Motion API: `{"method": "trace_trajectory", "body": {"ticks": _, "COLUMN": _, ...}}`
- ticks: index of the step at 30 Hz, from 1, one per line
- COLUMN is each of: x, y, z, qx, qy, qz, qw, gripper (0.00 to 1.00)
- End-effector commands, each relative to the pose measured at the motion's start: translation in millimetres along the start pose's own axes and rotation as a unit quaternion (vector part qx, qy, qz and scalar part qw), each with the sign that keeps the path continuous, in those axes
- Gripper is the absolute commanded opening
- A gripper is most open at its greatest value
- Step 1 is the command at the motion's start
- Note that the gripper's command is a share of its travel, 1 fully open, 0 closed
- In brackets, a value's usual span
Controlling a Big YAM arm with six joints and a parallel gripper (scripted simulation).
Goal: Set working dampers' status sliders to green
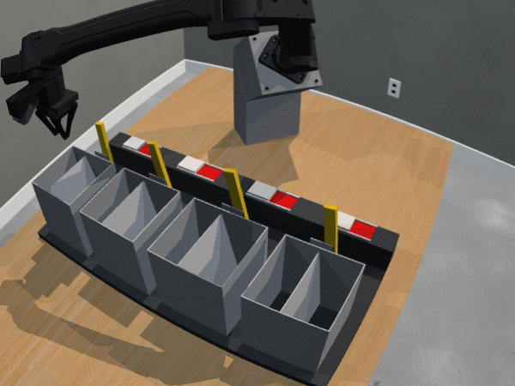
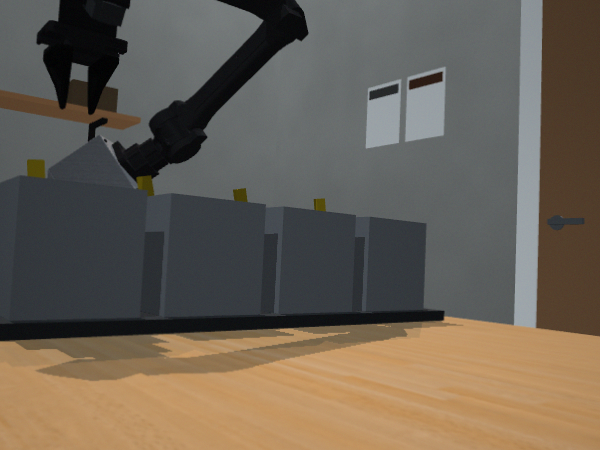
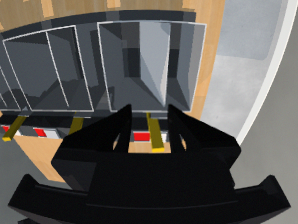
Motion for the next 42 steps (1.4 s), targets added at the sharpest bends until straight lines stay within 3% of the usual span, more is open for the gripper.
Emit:
{"method": "trace_trajectory", "body": {"ticks": 1, "x": 1.1, "y": -1.3, "z": 2.1, "qx": -0.002, "qy": 0.002, "qz": 0.007, "qw": 1.000, "gripper": 0.36}}
{"method": "trace_trajectory", "body": {"ticks": 26, "x": 1.1, "y": -1.3, "z": 2.1, "qx": -0.002, "qy": 0.002, "qz": 0.007, "qw": 1.000, "gripper": 0.36}}
{"method": "trace_trajectory", "body": {"ticks": 30, "x": -12.4, "y": 32.2, "z": 1.7, "qx": 0.002, "qy": 0.001, "qz": -0.009, "qw": 1.000, "gripper": 0.36}}
{"method": "trace_trajectory", "body": {"ticks": 38, "x": -17.7, "y": 85.6, "z": 0.8, "qx": 0.002, "qy": 0.001, "qz": -0.008, "qw": 1.000, "gripper": 0.36}}
{"method": "trace_trajectory", "body": {"ticks": 40, "x": -17.7, "y": 85.6, "z": 0.8, "qx": 0.002, "qy": 0.001, "qz": -0.008, "qw": 1.000, "gripper": 0.36}}
{"method": "trace_trajectory", "body": {"ticks": 42, "x": -17.4, "y": 119.4, "z": 0.7, "qx": 0.002, "qy": 0.001, "qz": -0.008, "qw": 1.000, "gripper": 0.36}}
Point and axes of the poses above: the point where the finger pads meet when closed, its own z axis out along the fingers, its own y axis across the jaws, x = y × z, the point moved 4 cm from there along -z, back along the fingers, and after that the axes turned 1 degree about -z, right-handed, at the moved point
